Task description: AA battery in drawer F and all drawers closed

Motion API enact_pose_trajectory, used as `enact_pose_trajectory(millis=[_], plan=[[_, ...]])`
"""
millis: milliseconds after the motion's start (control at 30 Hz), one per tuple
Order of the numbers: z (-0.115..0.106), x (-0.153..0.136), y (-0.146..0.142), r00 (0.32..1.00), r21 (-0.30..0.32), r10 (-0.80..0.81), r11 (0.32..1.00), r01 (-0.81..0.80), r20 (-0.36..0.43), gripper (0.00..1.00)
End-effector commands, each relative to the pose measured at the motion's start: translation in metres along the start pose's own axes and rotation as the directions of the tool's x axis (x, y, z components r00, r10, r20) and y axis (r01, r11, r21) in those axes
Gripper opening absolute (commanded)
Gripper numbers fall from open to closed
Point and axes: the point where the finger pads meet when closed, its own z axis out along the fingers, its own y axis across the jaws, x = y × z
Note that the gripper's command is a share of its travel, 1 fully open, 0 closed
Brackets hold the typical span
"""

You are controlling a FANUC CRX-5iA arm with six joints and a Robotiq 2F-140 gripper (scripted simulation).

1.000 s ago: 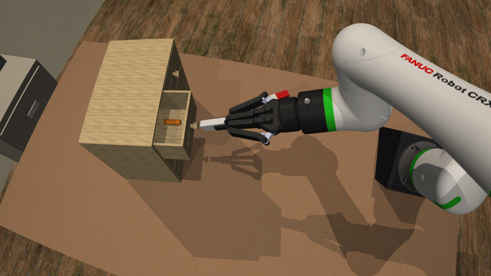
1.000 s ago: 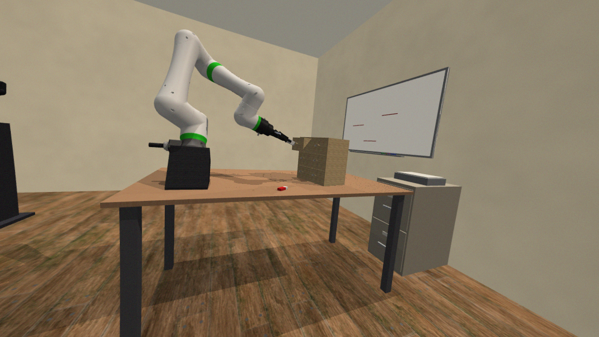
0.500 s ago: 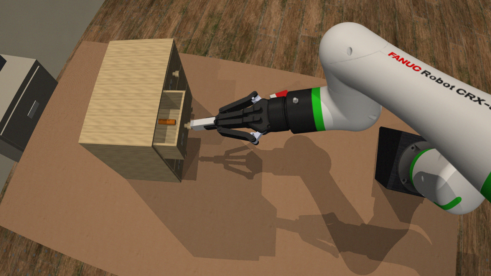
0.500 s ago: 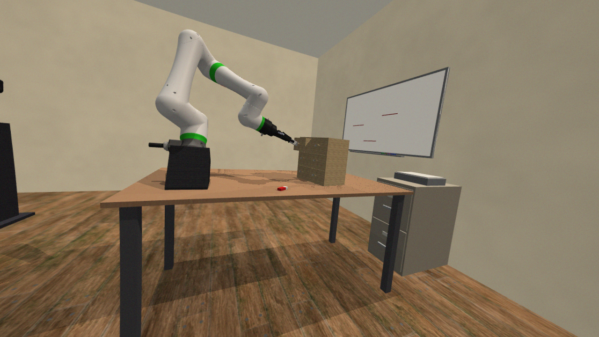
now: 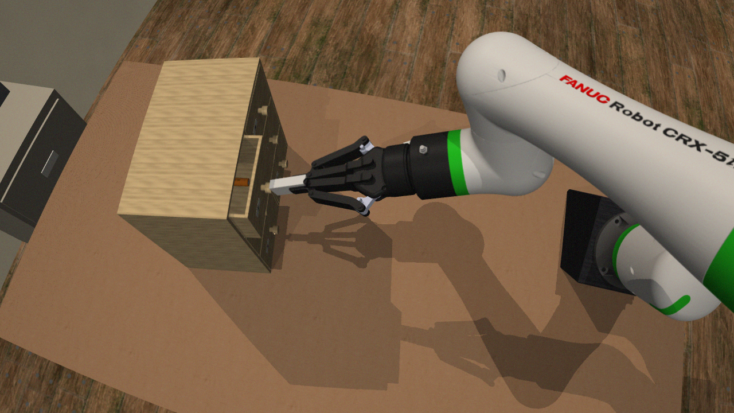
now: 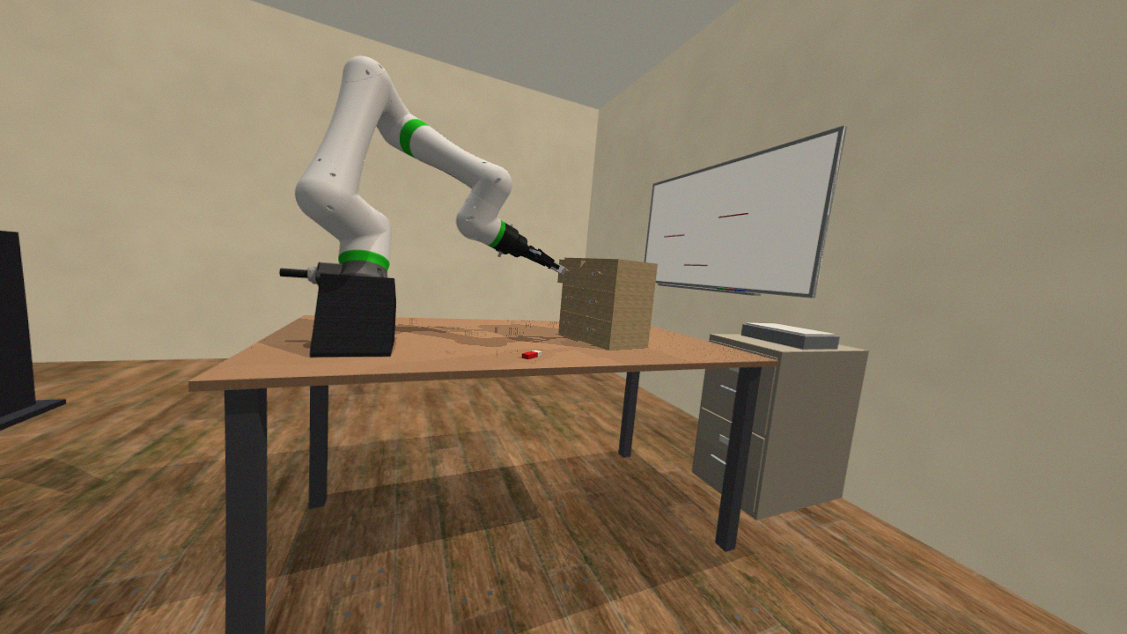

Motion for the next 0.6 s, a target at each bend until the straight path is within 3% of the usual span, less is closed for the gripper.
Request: enact_pose_trajectory(millis=[0, 567], plan=[[0.004, 0.002, 0.000, 1.000, 0.000, 0.000, 1.000, 0.000, 0.000, 0.00], [0.021, 0.008, 0.000, 1.000, 0.000, 0.000, 1.000, 0.000, 0.000, 0.00]])
